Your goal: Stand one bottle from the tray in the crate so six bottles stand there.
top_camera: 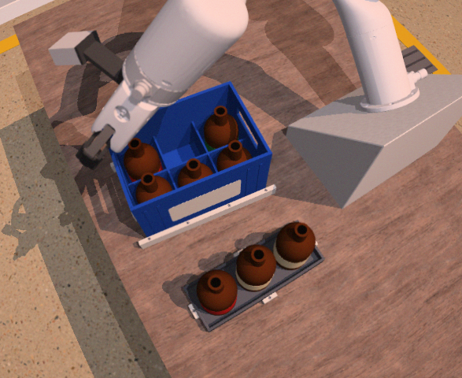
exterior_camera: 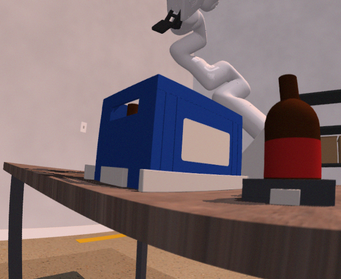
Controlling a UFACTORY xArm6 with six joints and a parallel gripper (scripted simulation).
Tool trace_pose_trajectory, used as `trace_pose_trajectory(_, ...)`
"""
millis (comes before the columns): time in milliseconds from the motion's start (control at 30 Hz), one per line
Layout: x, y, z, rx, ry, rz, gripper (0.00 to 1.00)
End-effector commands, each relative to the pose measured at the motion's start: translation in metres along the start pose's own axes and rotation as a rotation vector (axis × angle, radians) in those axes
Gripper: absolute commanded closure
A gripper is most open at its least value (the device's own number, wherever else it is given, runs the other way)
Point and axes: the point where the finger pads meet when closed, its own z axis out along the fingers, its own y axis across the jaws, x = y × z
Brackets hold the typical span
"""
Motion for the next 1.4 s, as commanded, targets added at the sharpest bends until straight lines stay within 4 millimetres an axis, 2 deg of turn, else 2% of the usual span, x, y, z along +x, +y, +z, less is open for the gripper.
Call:
trace_pose_trajectory(0,-0.003,0.046,0.019,-0.092,-0.120,-0.037,0.00)
trace_pose_trajectory(67,-0.007,0.066,0.026,-0.128,-0.178,-0.050,0.00)
trace_pose_trajectory(100,-0.007,0.067,0.026,-0.130,-0.182,-0.051,0.00)
trace_pose_trajectory(133,-0.010,0.080,0.030,-0.153,-0.223,-0.060,0.00)
trace_pose_trajectory(233,-0.016,0.102,0.034,-0.186,-0.291,-0.071,0.00)
trace_pose_trajectory(267,-0.016,0.103,0.034,-0.187,-0.294,-0.072,0.00)
trace_pose_trajectory(300,-0.020,0.116,0.036,-0.206,-0.339,-0.078,0.00)
trace_pose_trajectory(400,-0.021,0.117,0.037,-0.208,-0.344,-0.079,0.00)
trace_pose_trajectory(467,-0.029,0.141,0.039,-0.236,-0.428,-0.088,0.00)
trace_pose_trajectory(533,-0.035,0.156,0.039,-0.252,-0.485,-0.092,0.00)
trace_pose_trajectory(700,-0.042,0.173,0.038,-0.265,-0.554,-0.095,0.00)
trace_pose_trajectory(967,-0.043,0.175,0.038,-0.267,-0.564,-0.095,0.00)
trace_pose_trajectory(1000,-0.043,0.175,0.038,-0.267,-0.564,-0.095,1.00)
trace_pose_trajectory(1367,-0.043,0.175,0.038,-0.267,-0.564,-0.095,1.00)
